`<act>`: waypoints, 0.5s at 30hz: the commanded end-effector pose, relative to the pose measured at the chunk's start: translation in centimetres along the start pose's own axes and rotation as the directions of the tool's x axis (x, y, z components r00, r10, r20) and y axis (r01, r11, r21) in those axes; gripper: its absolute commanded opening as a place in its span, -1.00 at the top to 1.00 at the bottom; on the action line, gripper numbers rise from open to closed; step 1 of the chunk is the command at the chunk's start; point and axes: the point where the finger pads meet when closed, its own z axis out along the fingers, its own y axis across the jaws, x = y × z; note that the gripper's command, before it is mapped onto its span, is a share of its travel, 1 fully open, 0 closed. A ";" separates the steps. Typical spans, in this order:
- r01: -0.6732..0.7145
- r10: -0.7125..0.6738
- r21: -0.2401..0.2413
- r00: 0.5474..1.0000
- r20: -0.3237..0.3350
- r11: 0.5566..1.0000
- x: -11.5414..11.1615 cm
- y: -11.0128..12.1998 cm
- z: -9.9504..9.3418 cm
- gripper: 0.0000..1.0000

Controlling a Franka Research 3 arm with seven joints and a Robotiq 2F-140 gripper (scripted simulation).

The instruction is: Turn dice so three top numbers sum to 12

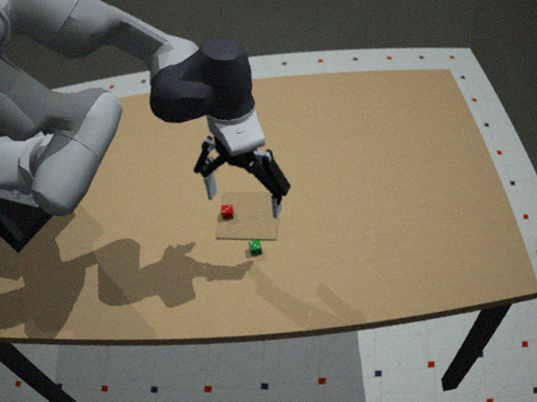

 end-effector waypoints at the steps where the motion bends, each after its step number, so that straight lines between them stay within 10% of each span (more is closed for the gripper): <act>1: 0.155 -0.155 0.013 0.988 0.010 0.988 0.1 -0.7 0.1 -1.00; 15: 0.400 -0.400 0.015 0.916 0.017 0.917 1.0 -1.6 1.8 -1.00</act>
